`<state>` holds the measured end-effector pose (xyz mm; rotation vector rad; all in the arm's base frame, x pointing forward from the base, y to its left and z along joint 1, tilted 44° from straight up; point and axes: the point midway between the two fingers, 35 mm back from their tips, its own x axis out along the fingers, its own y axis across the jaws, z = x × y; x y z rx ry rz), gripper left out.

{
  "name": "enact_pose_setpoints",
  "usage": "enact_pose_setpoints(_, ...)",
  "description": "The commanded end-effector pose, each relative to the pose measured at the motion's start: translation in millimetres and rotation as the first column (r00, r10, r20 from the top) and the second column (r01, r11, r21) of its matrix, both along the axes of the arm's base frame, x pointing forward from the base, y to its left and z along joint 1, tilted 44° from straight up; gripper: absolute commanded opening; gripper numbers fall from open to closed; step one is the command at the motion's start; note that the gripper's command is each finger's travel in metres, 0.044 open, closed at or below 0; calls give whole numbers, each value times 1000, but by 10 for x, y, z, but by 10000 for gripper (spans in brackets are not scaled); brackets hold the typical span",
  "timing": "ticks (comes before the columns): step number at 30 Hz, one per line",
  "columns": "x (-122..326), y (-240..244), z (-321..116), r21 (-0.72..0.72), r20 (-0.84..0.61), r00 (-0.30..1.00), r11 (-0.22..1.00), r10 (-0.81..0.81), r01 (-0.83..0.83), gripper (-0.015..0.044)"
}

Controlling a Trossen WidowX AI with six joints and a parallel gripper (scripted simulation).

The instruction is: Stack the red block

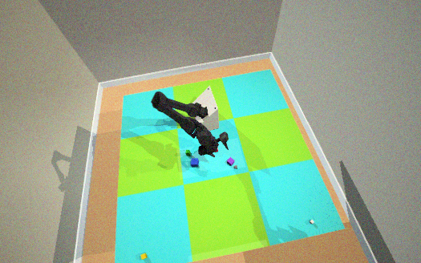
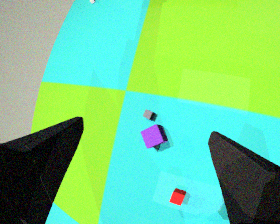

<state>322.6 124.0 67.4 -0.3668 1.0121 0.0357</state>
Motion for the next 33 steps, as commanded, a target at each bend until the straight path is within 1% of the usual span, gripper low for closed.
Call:
enact_pose_setpoints(1,-214,-270,-405,-123,-99,986,985,-132,120,440)
enact_pose_setpoints(7,-554,-667,-813,-328,-172,937,915,-304,237,440)
enact_pose_setpoints(11,-799,-931,-987,-468,-180,899,839,-398,278,440)
enact_pose_setpoints(13,-879,-1015,-1027,-512,-177,888,810,-425,285,440)
enact_pose_setpoints(25,-961,-1029,-1032,-517,-177,887,807,-428,286,440)
enact_pose_setpoints(33,-906,-1296,-1313,-519,-176,887,806,-428,286,440)
